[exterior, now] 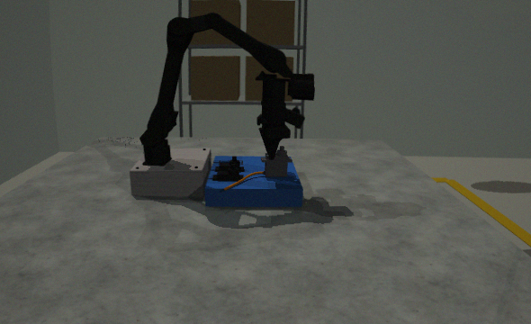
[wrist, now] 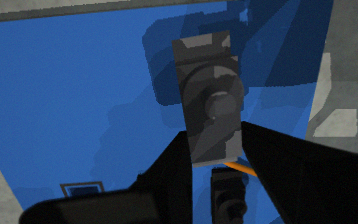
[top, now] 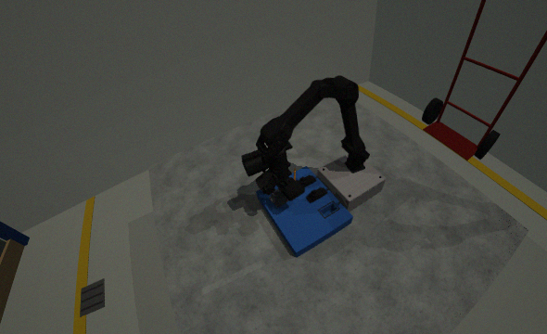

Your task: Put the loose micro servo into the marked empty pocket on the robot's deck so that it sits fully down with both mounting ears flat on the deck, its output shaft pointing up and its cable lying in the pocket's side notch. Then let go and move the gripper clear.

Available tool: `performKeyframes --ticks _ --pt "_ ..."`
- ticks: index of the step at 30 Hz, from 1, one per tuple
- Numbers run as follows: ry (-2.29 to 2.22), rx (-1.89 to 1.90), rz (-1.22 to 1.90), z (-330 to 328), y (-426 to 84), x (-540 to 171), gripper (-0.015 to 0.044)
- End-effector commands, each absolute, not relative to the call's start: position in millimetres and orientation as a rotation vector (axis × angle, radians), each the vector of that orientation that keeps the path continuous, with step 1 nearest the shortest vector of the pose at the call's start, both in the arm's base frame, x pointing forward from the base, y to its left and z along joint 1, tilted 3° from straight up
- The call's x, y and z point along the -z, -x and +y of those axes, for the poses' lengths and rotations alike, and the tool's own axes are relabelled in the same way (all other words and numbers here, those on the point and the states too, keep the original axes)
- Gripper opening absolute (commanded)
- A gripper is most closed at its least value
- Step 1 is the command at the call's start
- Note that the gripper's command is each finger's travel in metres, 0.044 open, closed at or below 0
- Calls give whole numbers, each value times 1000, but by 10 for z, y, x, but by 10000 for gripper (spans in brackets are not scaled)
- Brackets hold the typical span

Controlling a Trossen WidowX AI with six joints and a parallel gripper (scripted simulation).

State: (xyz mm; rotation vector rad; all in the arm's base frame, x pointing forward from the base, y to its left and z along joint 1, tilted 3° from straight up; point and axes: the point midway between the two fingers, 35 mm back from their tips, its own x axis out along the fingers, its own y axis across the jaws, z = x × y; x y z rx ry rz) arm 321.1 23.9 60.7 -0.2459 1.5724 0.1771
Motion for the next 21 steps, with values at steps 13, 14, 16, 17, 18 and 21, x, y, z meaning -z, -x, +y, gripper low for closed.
performKeyframes --ticks 13,14,16,17,18,21 --pt "248 -176 1559 260 -3129 -839 0" --pt "248 -176 1559 261 -3126 -838 0" --pt "248 -176 1559 263 -3120 -838 0" --pt "248 -176 1559 264 -3118 -838 0" --pt "248 -176 1559 265 -3115 -838 0" --pt "248 -176 1559 268 -3106 -838 0"
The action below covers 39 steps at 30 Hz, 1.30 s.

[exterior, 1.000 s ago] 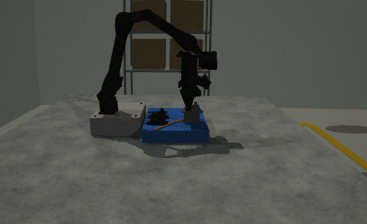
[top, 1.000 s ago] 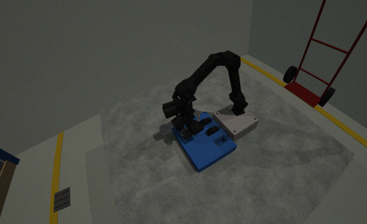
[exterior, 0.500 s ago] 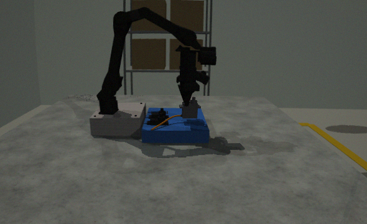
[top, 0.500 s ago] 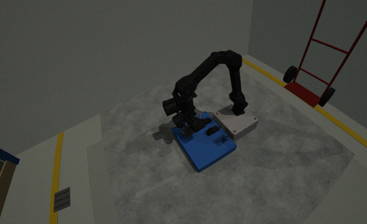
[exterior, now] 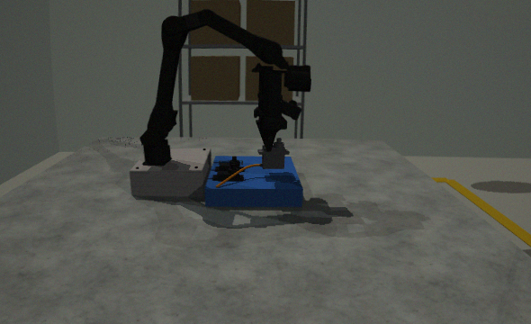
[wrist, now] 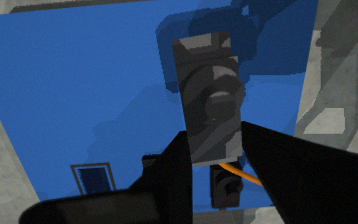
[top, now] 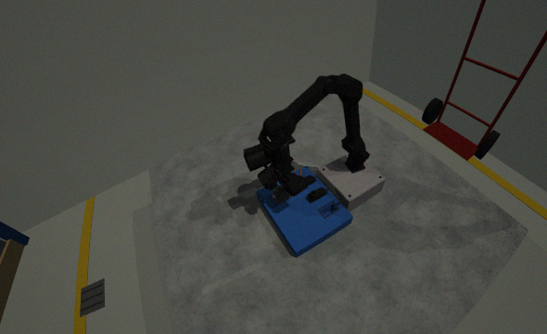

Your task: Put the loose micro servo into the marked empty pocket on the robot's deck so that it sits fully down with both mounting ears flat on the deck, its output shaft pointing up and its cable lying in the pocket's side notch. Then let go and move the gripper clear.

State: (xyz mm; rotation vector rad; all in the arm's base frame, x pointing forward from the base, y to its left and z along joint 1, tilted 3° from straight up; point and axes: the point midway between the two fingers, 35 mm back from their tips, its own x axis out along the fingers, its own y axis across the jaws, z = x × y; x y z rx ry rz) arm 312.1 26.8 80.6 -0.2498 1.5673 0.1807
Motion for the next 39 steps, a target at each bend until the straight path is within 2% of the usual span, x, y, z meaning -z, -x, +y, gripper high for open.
performKeyframes --ticks 1,39 --pt "248 -176 1559 269 -3103 -838 0" --pt "248 -176 1561 289 -2927 -833 0"
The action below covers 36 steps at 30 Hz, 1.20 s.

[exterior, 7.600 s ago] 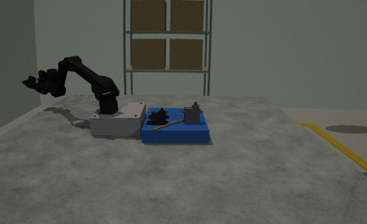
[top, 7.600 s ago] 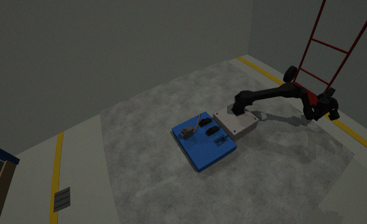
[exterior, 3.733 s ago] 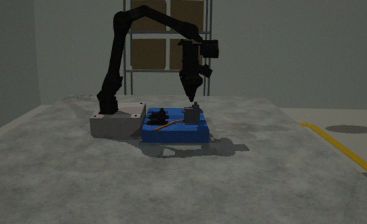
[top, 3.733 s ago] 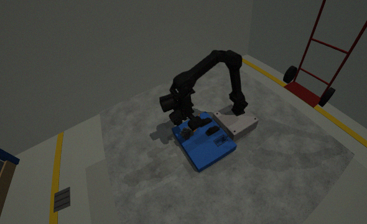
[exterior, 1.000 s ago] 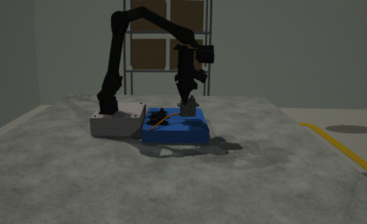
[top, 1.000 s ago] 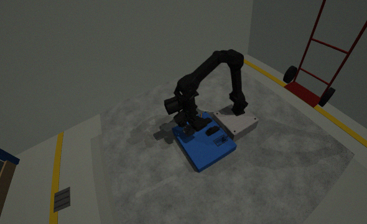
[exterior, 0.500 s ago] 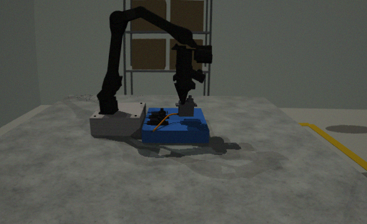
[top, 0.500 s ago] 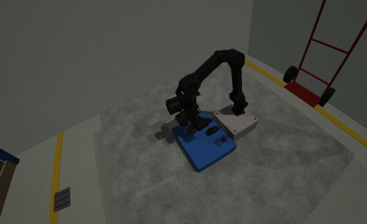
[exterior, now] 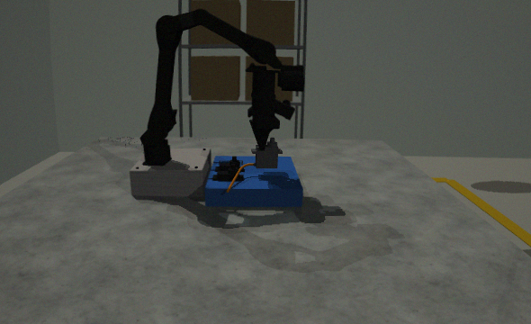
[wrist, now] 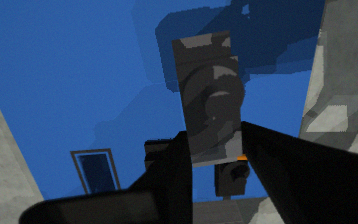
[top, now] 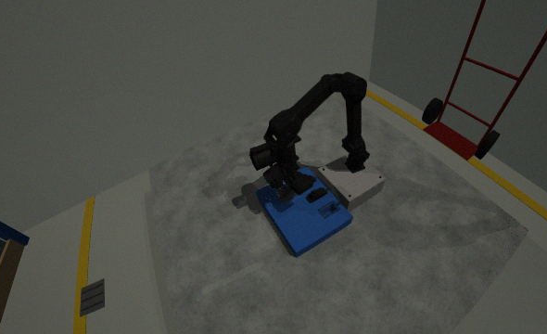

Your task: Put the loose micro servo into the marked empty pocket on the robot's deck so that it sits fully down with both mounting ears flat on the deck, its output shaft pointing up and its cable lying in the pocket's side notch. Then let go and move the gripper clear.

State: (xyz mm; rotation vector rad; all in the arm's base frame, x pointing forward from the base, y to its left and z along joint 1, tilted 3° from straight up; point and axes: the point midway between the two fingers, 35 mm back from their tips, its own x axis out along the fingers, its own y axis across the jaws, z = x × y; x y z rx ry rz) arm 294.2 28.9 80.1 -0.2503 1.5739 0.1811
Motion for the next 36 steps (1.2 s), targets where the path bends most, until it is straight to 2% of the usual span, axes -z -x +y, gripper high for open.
performKeyframes --ticks 1,36 --pt "248 -176 1561 289 -2923 -833 0" --pt "248 -176 1562 299 -2783 -831 0"
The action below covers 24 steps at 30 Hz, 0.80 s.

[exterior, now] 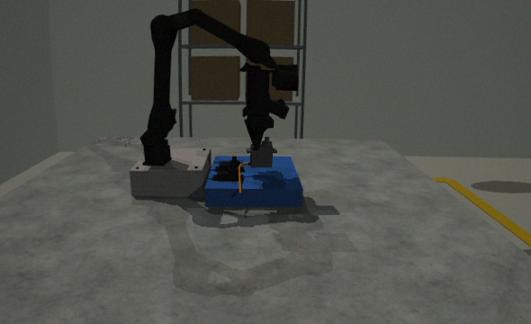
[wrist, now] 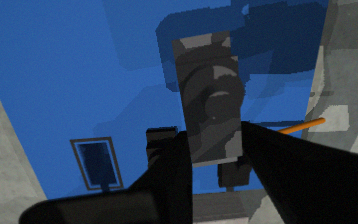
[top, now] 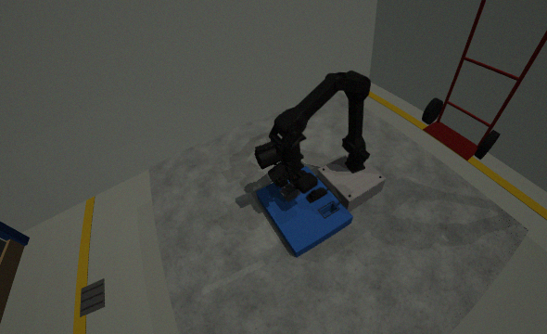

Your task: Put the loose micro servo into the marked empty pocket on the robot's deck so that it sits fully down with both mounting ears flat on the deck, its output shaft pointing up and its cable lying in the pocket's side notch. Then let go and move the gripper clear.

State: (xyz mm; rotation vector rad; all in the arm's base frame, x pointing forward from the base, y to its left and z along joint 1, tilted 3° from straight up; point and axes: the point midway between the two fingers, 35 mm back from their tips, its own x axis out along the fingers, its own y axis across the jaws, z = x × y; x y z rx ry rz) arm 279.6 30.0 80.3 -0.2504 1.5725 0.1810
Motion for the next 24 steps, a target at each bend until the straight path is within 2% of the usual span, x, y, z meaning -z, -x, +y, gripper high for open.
performKeyframes --ticks 1,17,24 --pt "248 -176 1562 299 -2779 -831 0" --pt "248 -176 1560 283 -3018 -835 0" --pt "246 -178 1560 550 -2970 -823 0"
